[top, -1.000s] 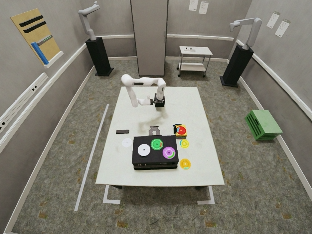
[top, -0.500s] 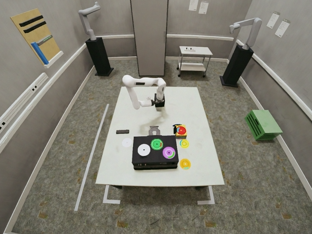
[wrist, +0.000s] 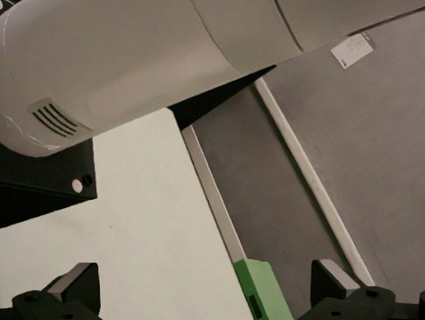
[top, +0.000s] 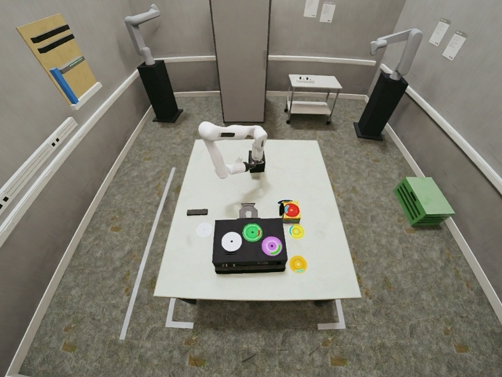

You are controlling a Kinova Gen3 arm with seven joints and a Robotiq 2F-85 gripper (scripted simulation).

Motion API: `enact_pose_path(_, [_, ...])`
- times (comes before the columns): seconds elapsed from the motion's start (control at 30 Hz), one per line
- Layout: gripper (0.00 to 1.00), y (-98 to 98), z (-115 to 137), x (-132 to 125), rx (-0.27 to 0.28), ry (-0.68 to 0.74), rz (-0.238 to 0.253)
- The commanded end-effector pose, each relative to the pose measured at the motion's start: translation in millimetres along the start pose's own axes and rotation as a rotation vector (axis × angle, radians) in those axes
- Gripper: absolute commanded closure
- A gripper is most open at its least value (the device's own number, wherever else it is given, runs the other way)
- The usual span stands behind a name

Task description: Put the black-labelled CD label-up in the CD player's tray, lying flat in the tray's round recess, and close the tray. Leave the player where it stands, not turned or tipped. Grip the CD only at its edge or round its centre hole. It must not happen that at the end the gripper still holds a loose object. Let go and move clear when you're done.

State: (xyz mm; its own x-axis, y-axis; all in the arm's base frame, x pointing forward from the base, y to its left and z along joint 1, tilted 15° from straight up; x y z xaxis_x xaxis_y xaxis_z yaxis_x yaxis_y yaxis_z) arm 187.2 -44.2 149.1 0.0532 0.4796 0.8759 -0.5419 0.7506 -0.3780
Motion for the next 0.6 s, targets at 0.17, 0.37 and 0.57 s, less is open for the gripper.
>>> enact_pose_path(0.17, [0.00,-0.9,-9.2,-1.2,0.082,-0.156,0.118])
enact_pose_path(0.37, [0.00,-0.9,-9.2,-1.2,0.082,-0.156,0.118])
enact_pose_path(0.57, [0.00,-2.9,-20.5,-2.5,0.167,-0.316,0.225])
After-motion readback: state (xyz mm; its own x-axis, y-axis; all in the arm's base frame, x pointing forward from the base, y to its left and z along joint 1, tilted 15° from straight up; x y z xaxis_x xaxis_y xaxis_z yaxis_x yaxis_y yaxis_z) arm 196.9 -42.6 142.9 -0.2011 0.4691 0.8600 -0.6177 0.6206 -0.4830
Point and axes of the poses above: the point where the finger pads meet when closed, its own y axis out along the fingers, its own x axis across the jaws, z = x × y, the point moved 9 cm from there along -y, back along the fingers, and after that the axes turned 1 degree about y, right-handed, at the moved point
